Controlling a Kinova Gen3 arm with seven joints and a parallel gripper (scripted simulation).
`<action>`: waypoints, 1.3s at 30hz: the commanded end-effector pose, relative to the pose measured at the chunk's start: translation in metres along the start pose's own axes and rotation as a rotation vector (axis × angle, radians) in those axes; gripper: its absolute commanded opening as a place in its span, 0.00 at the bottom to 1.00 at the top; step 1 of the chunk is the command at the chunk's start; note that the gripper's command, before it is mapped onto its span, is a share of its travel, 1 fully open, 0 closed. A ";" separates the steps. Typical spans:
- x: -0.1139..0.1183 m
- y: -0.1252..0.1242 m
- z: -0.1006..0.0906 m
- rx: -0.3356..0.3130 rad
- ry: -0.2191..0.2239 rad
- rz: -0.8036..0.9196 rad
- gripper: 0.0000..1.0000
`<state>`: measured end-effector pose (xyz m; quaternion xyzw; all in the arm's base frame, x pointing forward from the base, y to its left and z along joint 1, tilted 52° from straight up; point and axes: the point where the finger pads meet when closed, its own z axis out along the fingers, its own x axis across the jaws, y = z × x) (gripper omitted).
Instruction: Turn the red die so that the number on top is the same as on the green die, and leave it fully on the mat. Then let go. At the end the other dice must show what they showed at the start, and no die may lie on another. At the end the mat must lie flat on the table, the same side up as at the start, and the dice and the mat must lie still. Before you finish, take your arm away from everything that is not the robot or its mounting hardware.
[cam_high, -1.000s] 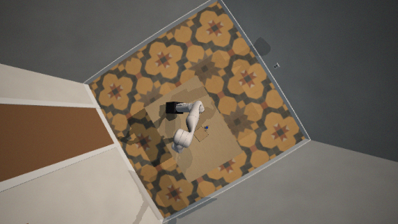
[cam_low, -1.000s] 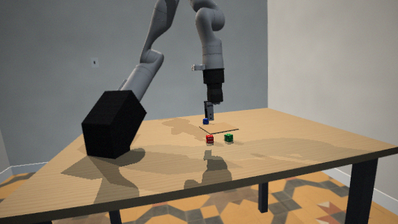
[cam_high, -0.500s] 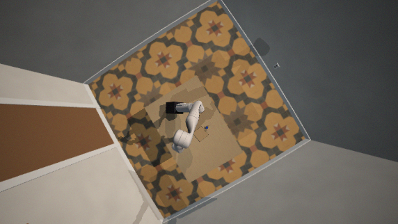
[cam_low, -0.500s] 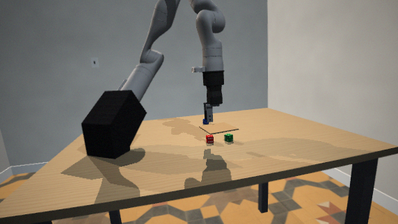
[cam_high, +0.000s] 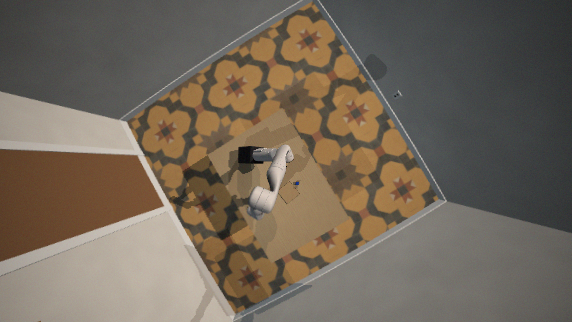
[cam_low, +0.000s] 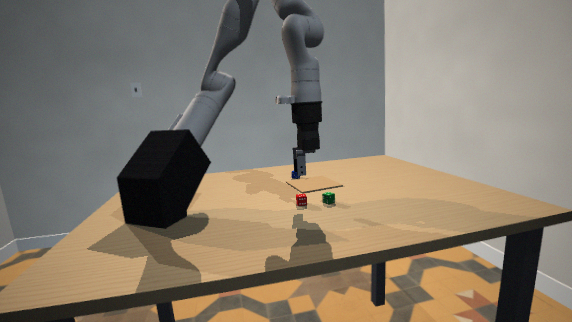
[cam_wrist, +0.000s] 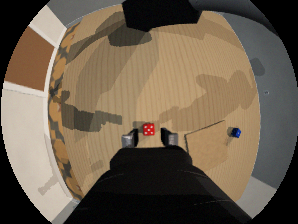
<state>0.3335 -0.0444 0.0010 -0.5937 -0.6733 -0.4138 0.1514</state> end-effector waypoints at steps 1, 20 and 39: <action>0.000 0.000 -0.001 -0.001 -0.001 0.000 0.79; -0.001 0.000 0.006 -0.001 -0.001 0.000 0.79; -0.001 0.000 0.030 -0.001 -0.001 0.000 0.79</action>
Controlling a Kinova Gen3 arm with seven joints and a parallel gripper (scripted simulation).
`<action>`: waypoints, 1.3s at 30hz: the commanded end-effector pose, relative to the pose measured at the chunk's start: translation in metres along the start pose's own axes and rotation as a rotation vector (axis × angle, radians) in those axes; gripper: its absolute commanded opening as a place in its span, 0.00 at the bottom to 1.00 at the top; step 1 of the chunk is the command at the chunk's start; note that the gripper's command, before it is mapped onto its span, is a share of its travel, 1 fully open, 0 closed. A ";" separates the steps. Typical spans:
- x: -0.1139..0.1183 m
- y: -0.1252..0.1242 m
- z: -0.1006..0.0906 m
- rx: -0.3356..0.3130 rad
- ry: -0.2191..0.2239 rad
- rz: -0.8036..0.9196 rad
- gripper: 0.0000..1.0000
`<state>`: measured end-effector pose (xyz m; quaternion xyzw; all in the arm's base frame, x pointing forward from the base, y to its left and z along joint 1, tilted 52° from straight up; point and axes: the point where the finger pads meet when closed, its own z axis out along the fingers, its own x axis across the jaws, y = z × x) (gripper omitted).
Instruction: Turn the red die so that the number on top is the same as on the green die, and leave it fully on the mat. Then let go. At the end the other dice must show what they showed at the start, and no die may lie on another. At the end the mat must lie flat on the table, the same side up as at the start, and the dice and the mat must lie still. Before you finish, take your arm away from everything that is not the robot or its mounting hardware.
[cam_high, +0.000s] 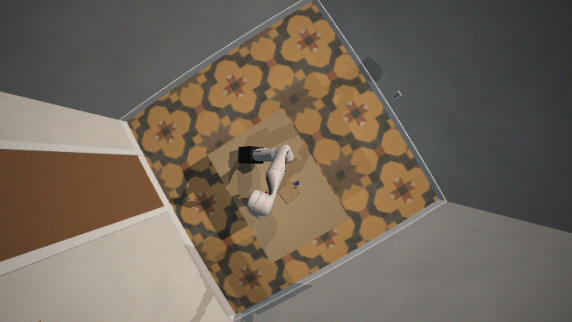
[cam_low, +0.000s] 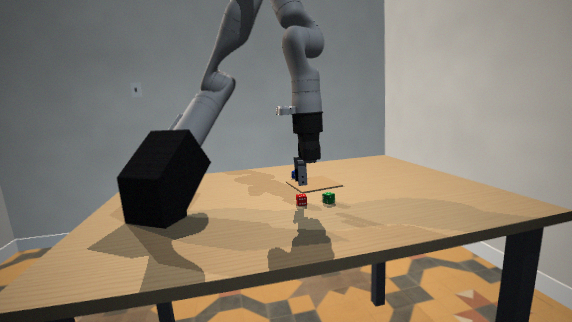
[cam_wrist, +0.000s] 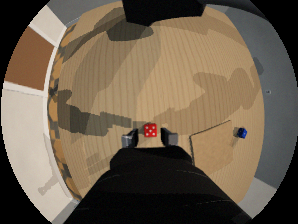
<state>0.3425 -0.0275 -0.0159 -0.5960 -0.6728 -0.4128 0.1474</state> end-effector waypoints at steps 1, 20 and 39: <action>0.002 -0.001 0.006 0.004 0.007 -0.001 0.79; 0.002 -0.001 0.025 0.004 0.007 -0.001 0.79; 0.002 -0.001 0.026 0.004 0.007 -0.001 0.79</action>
